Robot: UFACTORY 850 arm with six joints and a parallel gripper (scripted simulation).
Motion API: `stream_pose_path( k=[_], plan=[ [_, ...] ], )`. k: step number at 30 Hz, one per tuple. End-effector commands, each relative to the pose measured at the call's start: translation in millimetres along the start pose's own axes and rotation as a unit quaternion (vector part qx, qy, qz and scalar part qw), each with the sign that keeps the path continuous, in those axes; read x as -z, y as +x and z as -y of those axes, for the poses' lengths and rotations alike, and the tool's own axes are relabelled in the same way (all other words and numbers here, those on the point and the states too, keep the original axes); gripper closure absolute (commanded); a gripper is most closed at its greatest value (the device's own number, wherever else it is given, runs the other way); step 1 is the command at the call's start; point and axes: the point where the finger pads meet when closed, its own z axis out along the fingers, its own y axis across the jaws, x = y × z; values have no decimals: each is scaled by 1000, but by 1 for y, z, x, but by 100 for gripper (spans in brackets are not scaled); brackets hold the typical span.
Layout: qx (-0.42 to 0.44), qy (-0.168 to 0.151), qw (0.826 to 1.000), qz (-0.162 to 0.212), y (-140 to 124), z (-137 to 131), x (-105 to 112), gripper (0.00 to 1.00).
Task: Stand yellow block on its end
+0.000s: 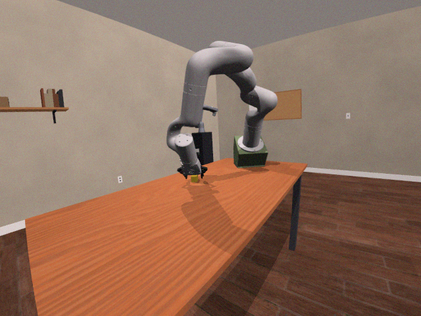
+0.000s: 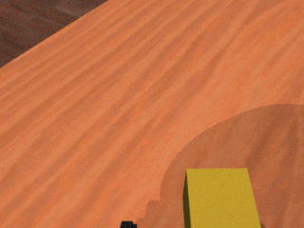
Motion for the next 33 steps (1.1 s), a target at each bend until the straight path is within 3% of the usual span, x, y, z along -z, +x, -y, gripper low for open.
stream_pose_path(
  k=[1,9,10,33],
  plan=[
    [0,0,1000,0,0,1,0,0],
    [0,0,1000,0,0,1,0,0],
    [0,0,1000,0,0,1,0,66],
    [0,0,1000,0,0,1,0,66]
  ],
)
